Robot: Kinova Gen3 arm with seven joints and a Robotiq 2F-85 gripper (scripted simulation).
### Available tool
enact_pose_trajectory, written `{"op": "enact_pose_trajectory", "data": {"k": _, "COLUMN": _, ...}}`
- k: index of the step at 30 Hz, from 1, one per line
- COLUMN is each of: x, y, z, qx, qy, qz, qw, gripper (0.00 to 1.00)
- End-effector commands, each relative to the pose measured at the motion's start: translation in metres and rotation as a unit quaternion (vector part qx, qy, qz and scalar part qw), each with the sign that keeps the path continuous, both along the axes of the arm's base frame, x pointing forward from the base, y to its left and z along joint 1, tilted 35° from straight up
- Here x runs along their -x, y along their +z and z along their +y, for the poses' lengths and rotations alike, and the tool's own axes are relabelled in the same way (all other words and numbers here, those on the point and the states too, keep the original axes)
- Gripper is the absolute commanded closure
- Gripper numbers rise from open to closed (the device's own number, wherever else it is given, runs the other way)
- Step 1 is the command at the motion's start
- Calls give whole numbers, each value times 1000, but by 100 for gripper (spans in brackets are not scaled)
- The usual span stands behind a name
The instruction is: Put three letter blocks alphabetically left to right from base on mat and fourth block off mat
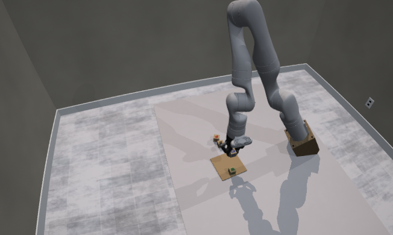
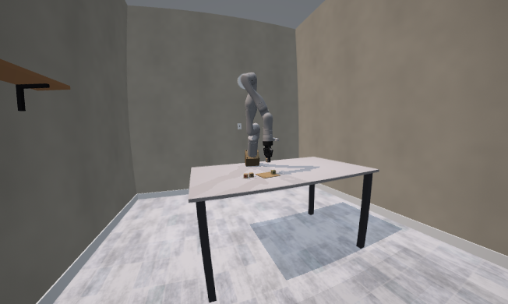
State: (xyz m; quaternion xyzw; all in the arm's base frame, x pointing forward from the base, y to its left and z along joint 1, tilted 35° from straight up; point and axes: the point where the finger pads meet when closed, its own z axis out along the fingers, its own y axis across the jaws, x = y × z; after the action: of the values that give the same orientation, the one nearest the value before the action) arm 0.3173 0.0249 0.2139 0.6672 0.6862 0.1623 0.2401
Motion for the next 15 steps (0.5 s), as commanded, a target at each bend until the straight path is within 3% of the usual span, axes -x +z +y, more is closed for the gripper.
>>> {"op": "enact_pose_trajectory", "data": {"k": 1, "x": -1, "y": 6, "z": -5, "qx": -4, "qy": -4, "qz": -9, "qw": 1000, "gripper": 74}}
{"op": "enact_pose_trajectory", "data": {"k": 15, "x": -1, "y": 7, "z": -6, "qx": -5, "qy": -4, "qz": -10, "qw": 1000, "gripper": 74}}
